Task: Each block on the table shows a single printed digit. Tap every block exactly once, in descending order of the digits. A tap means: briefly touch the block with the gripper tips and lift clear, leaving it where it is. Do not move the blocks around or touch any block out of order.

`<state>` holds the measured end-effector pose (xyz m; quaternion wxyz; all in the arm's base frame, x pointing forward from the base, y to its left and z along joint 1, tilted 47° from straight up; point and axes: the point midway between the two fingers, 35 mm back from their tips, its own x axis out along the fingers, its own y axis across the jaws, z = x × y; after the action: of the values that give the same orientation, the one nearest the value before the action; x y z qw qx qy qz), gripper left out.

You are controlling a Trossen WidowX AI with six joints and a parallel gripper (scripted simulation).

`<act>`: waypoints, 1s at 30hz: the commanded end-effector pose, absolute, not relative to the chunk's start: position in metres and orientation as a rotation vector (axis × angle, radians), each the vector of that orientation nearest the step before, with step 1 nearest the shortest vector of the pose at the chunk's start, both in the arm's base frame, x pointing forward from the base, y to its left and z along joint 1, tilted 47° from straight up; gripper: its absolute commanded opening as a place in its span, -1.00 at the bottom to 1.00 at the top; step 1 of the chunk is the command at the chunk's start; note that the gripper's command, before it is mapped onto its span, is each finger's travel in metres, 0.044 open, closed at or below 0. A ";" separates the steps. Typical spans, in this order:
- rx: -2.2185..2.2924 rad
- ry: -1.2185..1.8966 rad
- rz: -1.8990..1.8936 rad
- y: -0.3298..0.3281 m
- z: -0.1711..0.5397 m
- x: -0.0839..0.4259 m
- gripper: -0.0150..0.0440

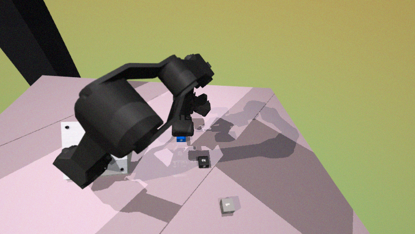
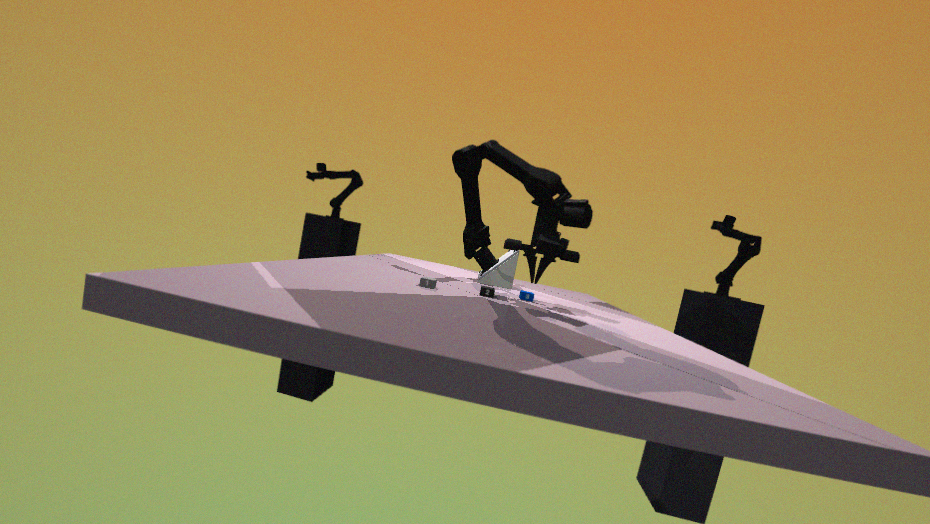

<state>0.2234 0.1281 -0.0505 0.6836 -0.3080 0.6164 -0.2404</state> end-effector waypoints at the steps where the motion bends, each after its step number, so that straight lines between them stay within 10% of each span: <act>1: -0.695 1.379 -0.537 0.127 -0.051 0.224 -0.42; 30: -0.695 1.379 -0.537 0.126 -0.052 0.224 -0.42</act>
<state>0.2261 0.1113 -0.0650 0.6807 -0.3130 0.6166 -0.2418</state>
